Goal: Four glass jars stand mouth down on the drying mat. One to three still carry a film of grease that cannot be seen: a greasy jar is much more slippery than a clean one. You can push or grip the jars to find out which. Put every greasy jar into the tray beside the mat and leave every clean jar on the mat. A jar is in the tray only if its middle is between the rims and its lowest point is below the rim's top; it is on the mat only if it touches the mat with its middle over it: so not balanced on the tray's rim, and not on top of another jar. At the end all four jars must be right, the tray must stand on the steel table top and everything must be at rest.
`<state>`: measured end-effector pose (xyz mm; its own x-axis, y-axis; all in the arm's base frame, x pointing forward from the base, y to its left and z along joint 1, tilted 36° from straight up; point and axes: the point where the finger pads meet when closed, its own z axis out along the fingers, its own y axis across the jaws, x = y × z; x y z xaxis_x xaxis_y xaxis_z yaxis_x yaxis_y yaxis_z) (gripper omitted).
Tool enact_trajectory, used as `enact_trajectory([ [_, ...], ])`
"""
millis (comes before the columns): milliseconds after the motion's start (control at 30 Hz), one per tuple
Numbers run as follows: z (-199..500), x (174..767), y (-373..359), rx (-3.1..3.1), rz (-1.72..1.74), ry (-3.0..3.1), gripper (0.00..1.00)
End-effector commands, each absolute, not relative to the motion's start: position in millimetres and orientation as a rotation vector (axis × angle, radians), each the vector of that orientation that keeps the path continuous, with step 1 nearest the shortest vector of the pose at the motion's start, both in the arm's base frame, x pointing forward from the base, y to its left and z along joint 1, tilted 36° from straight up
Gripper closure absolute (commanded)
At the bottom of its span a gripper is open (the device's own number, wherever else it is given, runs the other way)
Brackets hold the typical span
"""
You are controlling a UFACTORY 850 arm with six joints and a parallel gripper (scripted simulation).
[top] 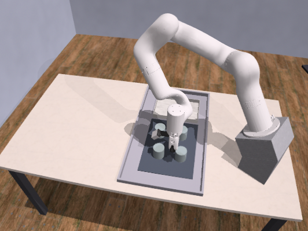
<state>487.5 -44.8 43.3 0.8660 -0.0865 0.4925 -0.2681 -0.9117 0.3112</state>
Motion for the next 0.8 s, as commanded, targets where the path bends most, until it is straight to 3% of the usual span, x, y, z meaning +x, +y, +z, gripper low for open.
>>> enact_trajectory([
  [0,43.5,487.5,-44.5,2.665,0.680,-0.263,1.00],
  [767,43.1,484.5,-43.8,2.665,0.680,-0.263,1.00],
])
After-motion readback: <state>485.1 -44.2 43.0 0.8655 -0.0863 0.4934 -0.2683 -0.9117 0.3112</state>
